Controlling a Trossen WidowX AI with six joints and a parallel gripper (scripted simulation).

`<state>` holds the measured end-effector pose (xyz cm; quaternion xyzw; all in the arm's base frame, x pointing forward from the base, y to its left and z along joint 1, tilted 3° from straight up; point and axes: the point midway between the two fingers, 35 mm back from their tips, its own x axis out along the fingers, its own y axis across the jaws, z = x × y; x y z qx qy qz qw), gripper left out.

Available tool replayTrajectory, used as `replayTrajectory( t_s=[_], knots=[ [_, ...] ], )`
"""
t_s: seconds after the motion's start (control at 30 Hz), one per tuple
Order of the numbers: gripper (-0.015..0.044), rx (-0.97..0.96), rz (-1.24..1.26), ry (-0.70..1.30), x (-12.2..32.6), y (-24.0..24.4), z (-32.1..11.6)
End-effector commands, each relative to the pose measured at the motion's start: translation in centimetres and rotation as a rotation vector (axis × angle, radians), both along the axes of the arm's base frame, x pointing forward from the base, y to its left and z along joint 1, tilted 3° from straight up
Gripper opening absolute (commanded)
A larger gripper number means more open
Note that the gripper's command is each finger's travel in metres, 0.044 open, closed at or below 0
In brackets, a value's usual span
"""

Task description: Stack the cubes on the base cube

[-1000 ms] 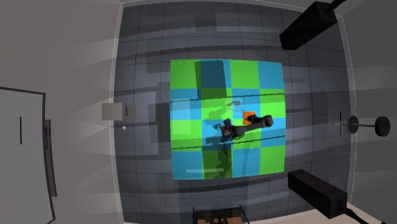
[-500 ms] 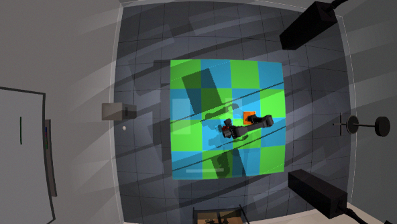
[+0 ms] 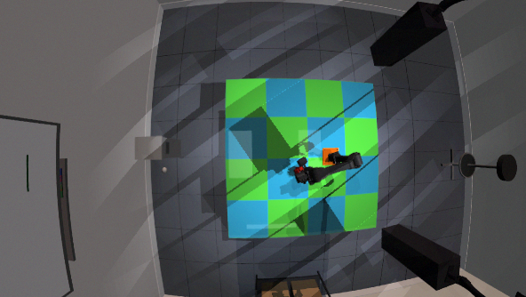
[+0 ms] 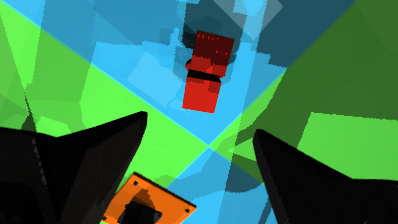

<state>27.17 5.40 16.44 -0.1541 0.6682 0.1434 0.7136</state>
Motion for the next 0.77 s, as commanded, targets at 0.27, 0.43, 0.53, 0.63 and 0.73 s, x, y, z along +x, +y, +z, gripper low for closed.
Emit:
replayTrajectory(
  t_s=[0.27,0.43,0.53,0.63,0.73],
  knots=[
    [0.0400,0.011,0.000,0.003,-1.7,11.7,0.1],
    [0.0400,0.012,0.000,0.003,-2.1,12.6,0.1],
    [0.0400,0.012,0.000,0.003,-2.1,12.6,0.1],
    [0.0400,0.012,0.000,0.003,-2.1,12.6,0.1],
    [0.0400,0.012,0.000,0.003,-2.1,12.6,0.1]
  ],
)
